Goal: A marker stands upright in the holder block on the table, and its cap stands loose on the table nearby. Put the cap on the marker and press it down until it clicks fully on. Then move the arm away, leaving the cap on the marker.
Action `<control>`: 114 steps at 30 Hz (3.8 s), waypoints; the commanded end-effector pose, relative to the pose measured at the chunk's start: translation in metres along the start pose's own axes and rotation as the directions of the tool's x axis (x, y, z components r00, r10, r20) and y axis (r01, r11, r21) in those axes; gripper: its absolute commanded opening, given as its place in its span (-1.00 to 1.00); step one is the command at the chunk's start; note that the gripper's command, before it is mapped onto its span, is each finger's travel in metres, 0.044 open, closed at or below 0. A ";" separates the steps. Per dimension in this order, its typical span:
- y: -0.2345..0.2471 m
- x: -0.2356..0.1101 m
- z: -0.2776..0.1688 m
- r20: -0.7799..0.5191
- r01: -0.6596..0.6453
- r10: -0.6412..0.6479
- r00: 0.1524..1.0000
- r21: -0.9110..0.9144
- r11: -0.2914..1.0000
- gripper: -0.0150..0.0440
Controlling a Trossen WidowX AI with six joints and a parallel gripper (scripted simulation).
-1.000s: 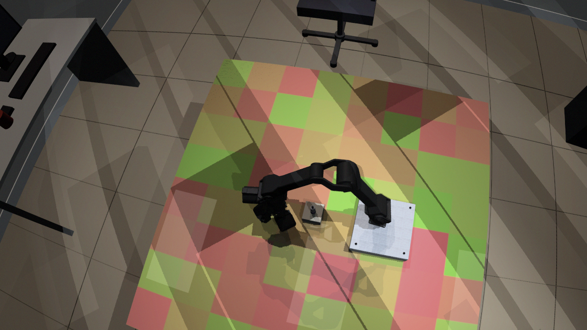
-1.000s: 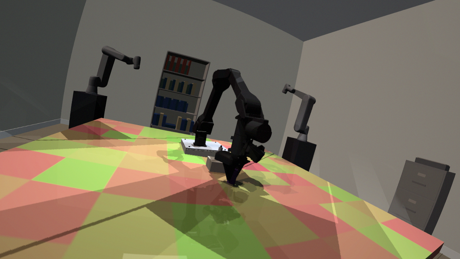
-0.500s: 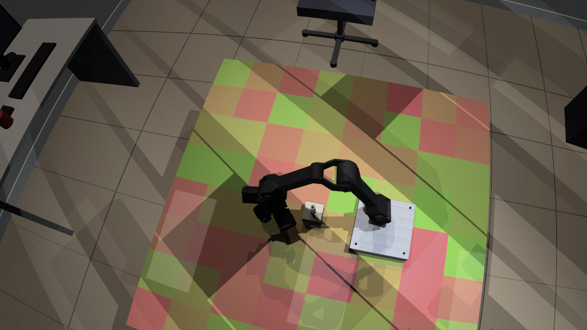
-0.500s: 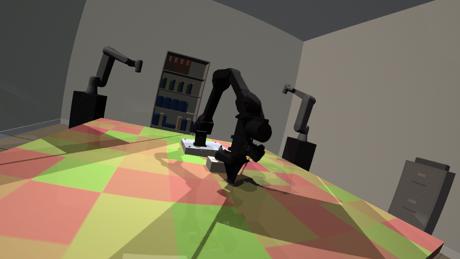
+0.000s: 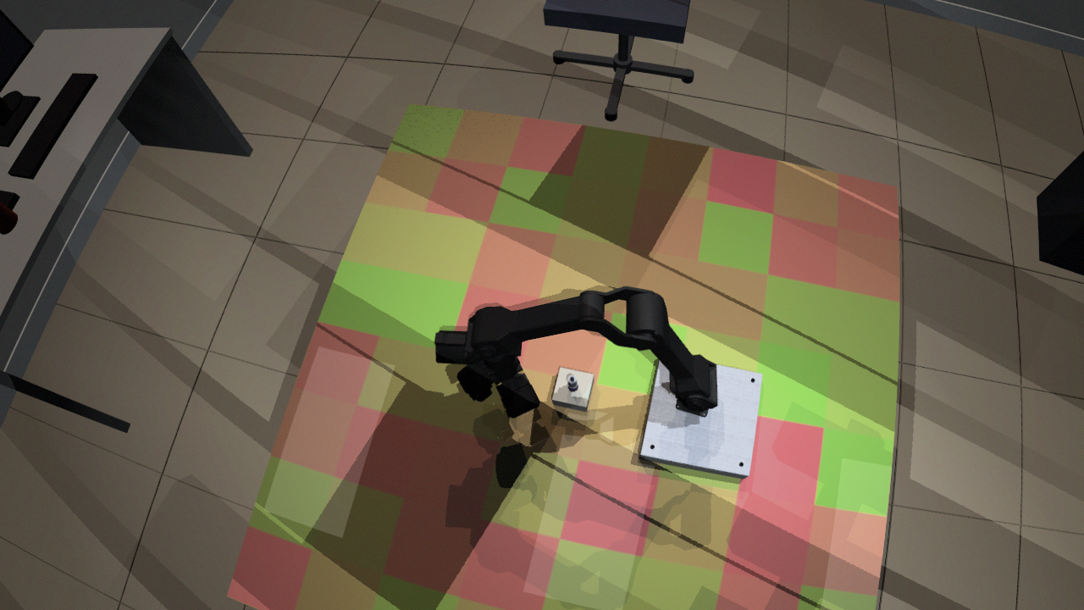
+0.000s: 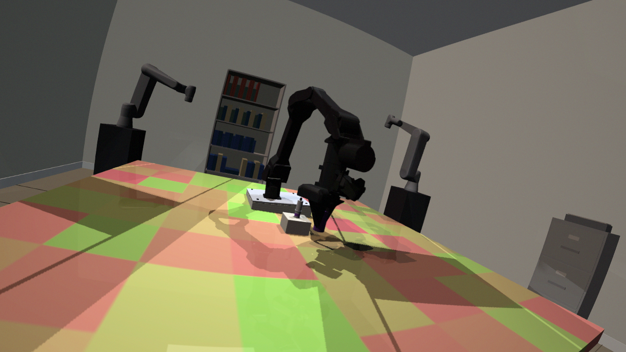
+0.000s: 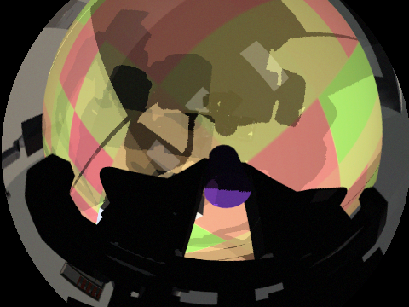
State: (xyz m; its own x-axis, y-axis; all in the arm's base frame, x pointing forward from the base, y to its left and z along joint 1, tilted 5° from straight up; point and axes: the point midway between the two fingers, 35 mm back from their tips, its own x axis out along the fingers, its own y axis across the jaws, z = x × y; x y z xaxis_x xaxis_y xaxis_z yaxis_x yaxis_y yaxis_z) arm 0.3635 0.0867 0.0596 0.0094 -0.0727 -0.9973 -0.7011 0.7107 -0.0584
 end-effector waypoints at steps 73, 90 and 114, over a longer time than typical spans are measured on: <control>0.061 -0.042 -0.106 -0.001 -0.003 0.003 1.000 0.003 1.000 -0.49; 0.062 -0.014 -0.107 -0.001 -0.003 0.003 1.000 0.003 1.000 -0.49; 0.062 -0.009 -0.108 -0.004 -0.002 0.002 1.000 0.006 1.000 0.67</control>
State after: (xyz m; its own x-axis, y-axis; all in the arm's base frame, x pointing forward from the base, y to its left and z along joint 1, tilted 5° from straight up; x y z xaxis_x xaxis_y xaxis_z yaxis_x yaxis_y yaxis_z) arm 0.2432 0.0560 0.0701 0.0050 -0.0735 -0.9973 -0.6969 0.7150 -0.0561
